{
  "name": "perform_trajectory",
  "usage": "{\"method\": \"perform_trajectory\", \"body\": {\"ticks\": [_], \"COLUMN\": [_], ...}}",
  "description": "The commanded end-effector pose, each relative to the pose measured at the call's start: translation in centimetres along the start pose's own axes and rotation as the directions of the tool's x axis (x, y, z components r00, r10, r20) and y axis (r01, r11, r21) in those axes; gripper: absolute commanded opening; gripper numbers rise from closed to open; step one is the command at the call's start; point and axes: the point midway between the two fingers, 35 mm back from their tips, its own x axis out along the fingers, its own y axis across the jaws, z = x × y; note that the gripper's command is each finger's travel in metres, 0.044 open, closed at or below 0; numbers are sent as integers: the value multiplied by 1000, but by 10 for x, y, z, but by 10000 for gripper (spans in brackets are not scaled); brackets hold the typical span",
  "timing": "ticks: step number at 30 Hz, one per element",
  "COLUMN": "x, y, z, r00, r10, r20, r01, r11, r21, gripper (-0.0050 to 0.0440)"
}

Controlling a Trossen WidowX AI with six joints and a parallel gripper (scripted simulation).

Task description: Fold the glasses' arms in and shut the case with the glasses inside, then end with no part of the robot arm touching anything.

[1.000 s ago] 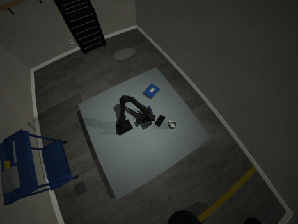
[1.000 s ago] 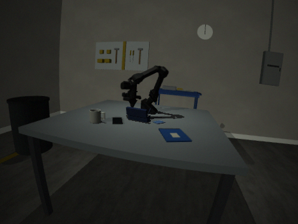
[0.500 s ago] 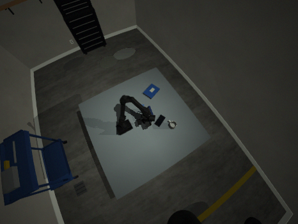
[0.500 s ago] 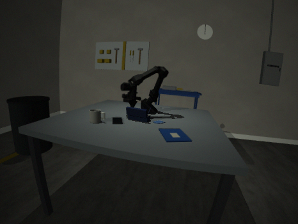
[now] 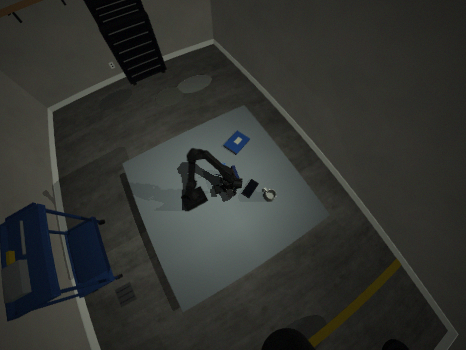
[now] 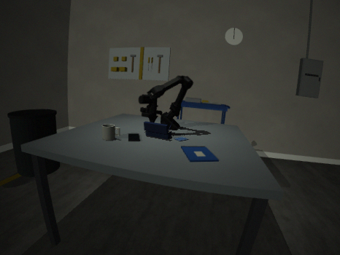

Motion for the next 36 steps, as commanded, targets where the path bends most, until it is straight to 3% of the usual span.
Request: {"method": "perform_trajectory", "body": {"ticks": [1, 36], "x": [0, 0], "y": [0, 0], "z": [-6, -26], "r00": [1000, 1000], "r10": [1, 1], "r20": [-2, -2], "r01": [-1, -1], "r11": [1000, 1000], "r21": [0, 0], "gripper": [0, 0]}}
